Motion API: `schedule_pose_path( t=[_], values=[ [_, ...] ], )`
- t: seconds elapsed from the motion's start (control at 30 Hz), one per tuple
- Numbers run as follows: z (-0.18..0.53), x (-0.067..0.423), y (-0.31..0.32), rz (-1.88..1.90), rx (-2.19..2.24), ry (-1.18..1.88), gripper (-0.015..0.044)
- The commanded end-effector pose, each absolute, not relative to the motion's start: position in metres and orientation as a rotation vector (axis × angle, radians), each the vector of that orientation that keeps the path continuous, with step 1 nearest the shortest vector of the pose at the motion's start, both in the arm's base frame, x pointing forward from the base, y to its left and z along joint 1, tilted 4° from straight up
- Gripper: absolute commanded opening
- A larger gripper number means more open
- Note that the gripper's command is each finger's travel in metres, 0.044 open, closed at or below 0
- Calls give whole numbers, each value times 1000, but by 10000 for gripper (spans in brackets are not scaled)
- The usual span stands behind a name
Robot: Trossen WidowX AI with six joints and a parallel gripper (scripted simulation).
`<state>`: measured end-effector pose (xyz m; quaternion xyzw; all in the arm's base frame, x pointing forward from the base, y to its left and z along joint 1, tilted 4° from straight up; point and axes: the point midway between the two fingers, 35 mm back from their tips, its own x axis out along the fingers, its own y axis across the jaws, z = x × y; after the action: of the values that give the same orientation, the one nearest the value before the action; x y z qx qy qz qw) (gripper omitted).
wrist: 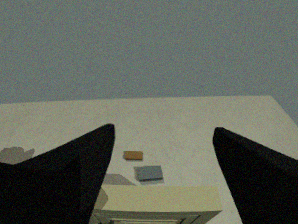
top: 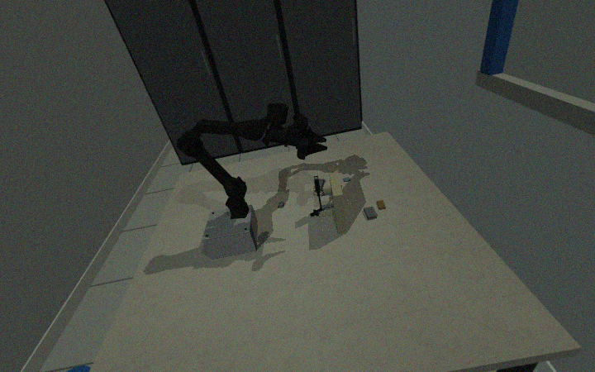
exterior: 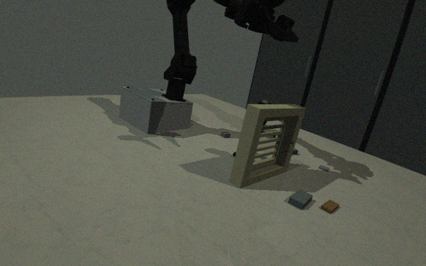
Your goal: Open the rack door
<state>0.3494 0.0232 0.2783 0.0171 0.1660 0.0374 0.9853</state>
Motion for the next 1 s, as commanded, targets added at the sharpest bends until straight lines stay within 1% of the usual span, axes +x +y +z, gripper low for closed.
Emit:
schedule_pose_path(
  t=[0.0,0.43,0.97],
  values=[
    [263,356,31,94,43,456,295],
    [214,360,53,124,38,824,295],
    [170,339,72,130,12,1296,295]
  ],
)
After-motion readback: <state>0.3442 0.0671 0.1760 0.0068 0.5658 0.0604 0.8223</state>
